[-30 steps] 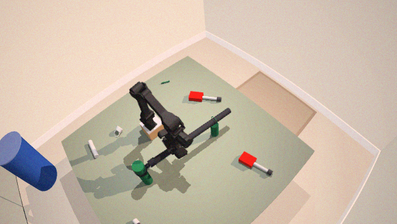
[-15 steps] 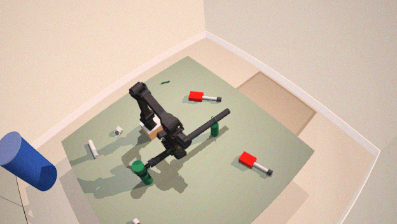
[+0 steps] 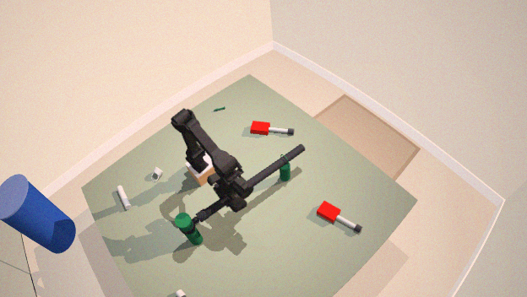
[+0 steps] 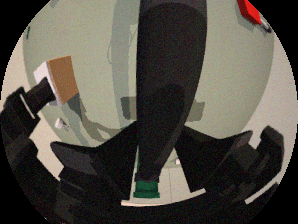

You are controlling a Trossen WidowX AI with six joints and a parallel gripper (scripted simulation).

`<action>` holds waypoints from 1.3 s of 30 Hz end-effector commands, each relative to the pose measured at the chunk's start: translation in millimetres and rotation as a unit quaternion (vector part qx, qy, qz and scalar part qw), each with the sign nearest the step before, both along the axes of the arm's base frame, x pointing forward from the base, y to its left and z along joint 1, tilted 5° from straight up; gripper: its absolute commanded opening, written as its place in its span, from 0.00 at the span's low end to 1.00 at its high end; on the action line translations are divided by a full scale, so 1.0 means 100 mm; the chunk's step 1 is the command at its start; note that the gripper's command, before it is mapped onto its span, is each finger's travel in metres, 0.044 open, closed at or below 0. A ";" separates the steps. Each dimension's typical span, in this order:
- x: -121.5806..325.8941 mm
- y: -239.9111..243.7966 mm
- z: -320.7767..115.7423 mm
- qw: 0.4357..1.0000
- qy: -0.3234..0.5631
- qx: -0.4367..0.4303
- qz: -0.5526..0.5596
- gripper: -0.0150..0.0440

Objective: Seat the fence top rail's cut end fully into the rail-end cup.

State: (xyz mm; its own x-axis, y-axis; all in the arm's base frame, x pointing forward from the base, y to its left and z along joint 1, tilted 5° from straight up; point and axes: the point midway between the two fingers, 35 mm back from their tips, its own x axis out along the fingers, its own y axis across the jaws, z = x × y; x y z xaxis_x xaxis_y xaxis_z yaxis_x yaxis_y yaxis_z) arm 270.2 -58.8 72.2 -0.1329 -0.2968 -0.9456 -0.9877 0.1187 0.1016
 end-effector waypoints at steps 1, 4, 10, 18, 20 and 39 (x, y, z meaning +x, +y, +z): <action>0.00 0.00 0.00 1.000 0.000 0.000 0.000 0.25; 0.00 0.00 0.00 1.000 0.000 0.000 0.000 0.30; 0.00 0.00 0.00 1.000 0.000 0.000 0.000 0.57; 0.03 0.13 0.10 1.000 0.000 0.001 0.000 0.92; 0.05 0.21 0.17 1.000 0.000 0.001 0.000 1.00; 0.08 0.54 0.79 1.000 0.001 0.000 0.005 1.00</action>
